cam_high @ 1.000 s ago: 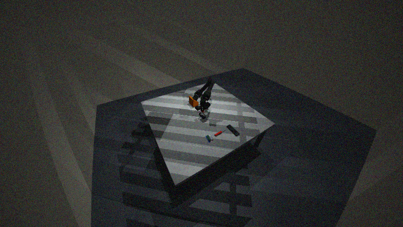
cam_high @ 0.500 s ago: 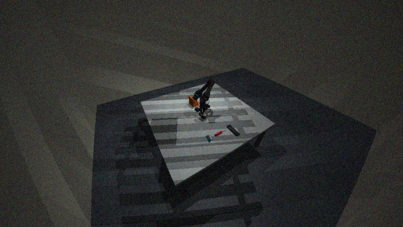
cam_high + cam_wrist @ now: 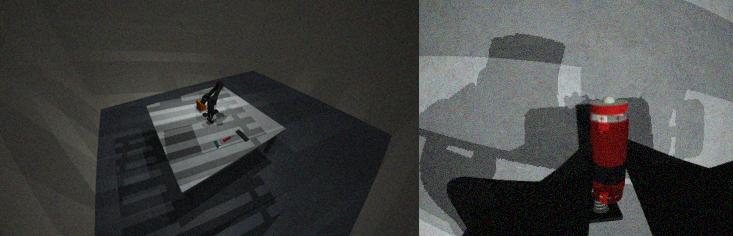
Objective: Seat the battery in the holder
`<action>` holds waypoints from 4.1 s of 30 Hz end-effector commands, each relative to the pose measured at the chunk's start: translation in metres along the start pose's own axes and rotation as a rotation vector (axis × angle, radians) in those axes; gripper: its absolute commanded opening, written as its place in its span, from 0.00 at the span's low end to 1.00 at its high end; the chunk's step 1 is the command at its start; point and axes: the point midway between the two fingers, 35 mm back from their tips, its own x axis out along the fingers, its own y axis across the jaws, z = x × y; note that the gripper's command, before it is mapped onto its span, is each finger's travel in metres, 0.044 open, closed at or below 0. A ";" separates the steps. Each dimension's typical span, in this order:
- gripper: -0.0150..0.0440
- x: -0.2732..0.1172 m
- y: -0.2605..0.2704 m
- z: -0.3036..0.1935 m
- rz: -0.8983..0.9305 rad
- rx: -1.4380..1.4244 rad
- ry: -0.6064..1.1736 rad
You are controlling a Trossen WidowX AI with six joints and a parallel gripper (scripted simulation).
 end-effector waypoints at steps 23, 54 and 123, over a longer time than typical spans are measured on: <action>0.37 0.011 -0.001 -0.008 -0.009 0.015 -0.148; 0.37 0.014 0.003 -0.022 -0.022 0.023 -0.257; 0.37 0.023 -0.002 -0.026 -0.047 0.009 0.008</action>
